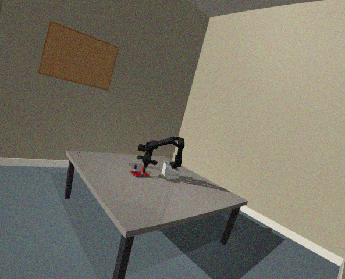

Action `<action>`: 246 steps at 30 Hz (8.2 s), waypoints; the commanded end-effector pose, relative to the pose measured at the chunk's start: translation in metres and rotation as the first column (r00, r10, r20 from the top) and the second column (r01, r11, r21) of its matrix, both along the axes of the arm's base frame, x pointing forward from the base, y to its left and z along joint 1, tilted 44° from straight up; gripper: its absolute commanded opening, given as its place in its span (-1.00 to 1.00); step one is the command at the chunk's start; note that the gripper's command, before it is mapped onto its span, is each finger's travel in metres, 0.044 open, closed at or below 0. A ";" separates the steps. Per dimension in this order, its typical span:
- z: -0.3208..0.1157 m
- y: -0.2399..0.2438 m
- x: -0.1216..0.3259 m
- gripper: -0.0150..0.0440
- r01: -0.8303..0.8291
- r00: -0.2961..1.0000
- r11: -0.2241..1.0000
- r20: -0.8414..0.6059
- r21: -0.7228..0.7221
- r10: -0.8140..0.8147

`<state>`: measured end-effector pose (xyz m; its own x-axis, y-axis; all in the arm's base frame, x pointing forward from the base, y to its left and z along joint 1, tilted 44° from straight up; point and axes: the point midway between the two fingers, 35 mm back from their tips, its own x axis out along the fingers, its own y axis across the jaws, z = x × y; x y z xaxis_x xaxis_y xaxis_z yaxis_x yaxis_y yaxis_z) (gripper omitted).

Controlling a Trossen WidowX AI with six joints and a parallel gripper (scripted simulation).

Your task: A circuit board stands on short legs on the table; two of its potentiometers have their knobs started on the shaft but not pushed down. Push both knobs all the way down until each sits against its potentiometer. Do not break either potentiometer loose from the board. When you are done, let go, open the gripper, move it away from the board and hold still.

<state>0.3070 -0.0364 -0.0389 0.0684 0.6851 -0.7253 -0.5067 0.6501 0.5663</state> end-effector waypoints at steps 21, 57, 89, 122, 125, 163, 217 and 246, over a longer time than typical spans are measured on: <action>-0.006 0.007 0.001 -0.49 -0.017 1.000 1.000 -0.003 0.007 0.017; 0.018 -0.027 0.016 -0.49 0.094 0.995 0.993 -0.021 -0.075 -0.096; 0.036 -0.030 0.024 -0.49 0.718 0.371 0.640 -0.629 -0.271 -0.683; 0.055 -0.031 0.032 -0.49 0.608 -0.677 0.091 -0.576 -0.788 -0.459; 0.057 -0.031 0.032 -0.49 0.557 -0.748 0.056 -0.529 -0.829 -0.400; 0.054 -0.017 0.037 -0.49 0.093 -0.992 -0.053 -0.097 -0.994 0.078; 0.035 0.001 0.039 -0.49 0.093 -0.992 -0.052 -0.097 -0.994 0.078; 0.033 0.003 0.039 -0.49 0.094 -0.992 -0.052 -0.097 -0.994 0.078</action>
<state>0.3462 -0.0364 -0.0028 0.0590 0.6879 -0.7234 0.5181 -0.6405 -0.5668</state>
